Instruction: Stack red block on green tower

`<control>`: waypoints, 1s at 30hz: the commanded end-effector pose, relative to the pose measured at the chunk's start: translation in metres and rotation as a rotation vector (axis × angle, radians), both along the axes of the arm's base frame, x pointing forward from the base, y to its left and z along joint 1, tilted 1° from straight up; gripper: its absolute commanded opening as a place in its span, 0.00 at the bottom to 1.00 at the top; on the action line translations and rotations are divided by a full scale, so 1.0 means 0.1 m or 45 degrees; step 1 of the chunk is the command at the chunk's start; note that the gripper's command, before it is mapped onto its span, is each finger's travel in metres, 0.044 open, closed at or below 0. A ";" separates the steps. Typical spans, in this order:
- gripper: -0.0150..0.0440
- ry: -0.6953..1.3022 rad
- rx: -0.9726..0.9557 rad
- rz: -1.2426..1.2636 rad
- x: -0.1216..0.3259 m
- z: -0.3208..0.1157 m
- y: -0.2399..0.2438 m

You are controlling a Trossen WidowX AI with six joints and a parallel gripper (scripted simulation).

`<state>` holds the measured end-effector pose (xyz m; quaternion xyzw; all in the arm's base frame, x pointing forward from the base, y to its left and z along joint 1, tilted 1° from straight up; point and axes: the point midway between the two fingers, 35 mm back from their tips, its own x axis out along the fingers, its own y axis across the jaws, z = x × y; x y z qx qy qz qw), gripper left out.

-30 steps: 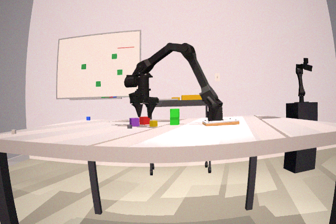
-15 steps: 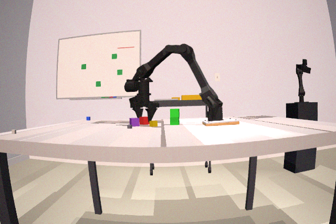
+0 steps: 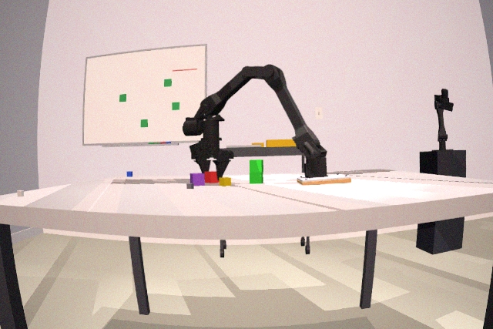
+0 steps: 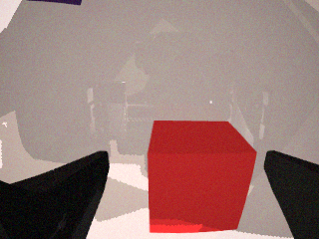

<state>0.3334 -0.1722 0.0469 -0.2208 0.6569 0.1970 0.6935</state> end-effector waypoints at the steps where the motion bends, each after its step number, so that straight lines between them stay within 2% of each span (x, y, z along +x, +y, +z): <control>1: 0.82 0.003 -0.006 -0.002 0.00 0.00 -0.01; 8: 0.51 0.003 -0.006 -0.002 0.00 0.00 -0.01; 15: 0.43 0.003 -0.006 -0.002 0.00 0.00 -0.01; 19: 0.25 0.003 -0.006 -0.002 -0.01 0.10 0.00; 30: 0.25 0.003 -0.006 -0.002 -0.03 0.61 0.01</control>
